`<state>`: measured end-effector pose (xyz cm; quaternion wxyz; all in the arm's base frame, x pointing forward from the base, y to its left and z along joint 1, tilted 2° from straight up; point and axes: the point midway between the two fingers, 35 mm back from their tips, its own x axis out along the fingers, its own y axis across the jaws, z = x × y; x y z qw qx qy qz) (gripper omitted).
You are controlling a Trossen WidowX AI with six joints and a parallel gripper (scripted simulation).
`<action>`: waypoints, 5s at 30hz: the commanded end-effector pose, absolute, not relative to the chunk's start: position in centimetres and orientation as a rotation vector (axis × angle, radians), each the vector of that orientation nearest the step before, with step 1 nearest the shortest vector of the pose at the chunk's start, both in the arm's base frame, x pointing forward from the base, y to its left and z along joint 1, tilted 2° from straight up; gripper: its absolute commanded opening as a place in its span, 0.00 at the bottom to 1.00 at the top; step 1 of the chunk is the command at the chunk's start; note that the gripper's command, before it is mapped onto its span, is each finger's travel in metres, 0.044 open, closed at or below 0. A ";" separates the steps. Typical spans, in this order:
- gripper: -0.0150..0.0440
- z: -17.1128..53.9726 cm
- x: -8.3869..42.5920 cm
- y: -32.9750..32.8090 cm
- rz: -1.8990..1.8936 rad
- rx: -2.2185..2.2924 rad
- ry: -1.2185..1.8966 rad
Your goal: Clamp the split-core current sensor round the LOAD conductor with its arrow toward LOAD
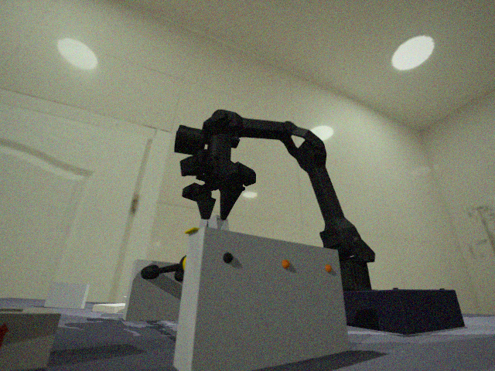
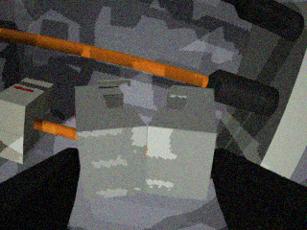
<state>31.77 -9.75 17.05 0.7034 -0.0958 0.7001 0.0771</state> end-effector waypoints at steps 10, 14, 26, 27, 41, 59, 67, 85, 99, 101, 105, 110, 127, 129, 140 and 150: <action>0.25 17.0 35.4 -9.7 0.552 -0.614 1.482; 0.25 16.8 36.4 -9.6 0.665 -0.729 1.449; 0.25 15.9 39.2 -9.1 1.001 -1.070 1.311; 0.25 15.9 39.5 -9.1 1.029 -1.098 1.296; 0.25 15.0 40.8 -8.9 1.179 -1.250 1.210; 0.25 12.0 41.0 -9.0 1.179 -1.251 1.210; 0.25 10.7 40.9 -9.0 1.179 -1.251 1.210; 0.25 10.2 41.0 -9.0 1.177 -1.246 1.208; 0.25 10.2 41.0 -9.0 1.177 -1.246 1.208; 0.25 10.2 41.0 -9.0 1.177 -1.246 1.208; 0.25 10.2 41.0 -9.0 1.177 -1.246 1.208; 0.25 10.2 41.0 -9.0 1.177 -1.246 1.208; 0.61 10.2 41.0 -9.0 1.177 -1.246 1.208; 0.70 10.2 41.0 -9.0 1.177 -1.246 1.208; 1.00 10.2 41.0 -9.0 1.177 -1.246 1.208; 1.00 6.1 41.0 -8.7 1.179 -1.250 1.210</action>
